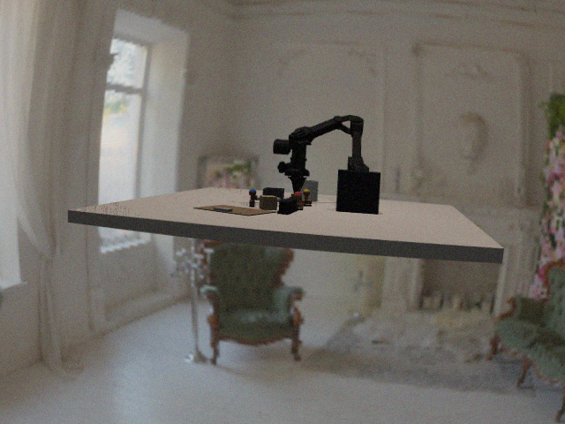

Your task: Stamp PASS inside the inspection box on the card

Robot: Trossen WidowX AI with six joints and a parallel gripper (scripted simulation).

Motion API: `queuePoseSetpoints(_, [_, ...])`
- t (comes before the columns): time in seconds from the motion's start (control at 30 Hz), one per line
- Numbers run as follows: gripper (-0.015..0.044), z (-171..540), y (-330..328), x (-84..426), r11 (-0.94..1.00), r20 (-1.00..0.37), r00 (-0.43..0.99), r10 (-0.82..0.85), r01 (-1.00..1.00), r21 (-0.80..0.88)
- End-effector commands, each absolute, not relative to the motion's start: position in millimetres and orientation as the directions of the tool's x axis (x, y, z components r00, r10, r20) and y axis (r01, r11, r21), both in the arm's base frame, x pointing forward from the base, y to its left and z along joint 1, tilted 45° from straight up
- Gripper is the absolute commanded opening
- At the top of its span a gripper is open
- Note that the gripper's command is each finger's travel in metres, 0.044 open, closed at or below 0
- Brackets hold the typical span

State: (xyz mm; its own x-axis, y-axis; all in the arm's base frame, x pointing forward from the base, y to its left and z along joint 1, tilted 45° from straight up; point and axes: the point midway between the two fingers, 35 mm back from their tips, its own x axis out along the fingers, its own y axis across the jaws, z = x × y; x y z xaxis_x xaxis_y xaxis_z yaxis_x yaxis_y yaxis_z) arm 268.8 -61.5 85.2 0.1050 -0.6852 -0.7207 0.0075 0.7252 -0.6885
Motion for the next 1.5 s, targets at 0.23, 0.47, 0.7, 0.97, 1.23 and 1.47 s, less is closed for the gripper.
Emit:
queuePoseSetpoints(0.23, [0.0,85,-63,269,0.723,-0.718,0.104,-0.688,0.008,-0.691])
queuePoseSetpoints(0.47, [0.0,86,-61,269,0.723,-0.718,0.104,-0.688,0.008,-0.691])
queuePoseSetpoints(0.7, [0.0,89,-59,268,0.723,-0.719,0.104,-0.688,0.008,-0.691])
queuePoseSetpoints(0.97, [0.0,91,-56,268,0.723,-0.719,0.104,-0.688,0.008,-0.691])
queuePoseSetpoints(1.23, [0.0,98,-48,268,0.724,-0.72,0.104,-0.686,0.008,-0.689])
queuePoseSetpoints(1.47, [0.0,106,-40,267,0.725,-0.721,0.103,-0.685,0.007,-0.688])
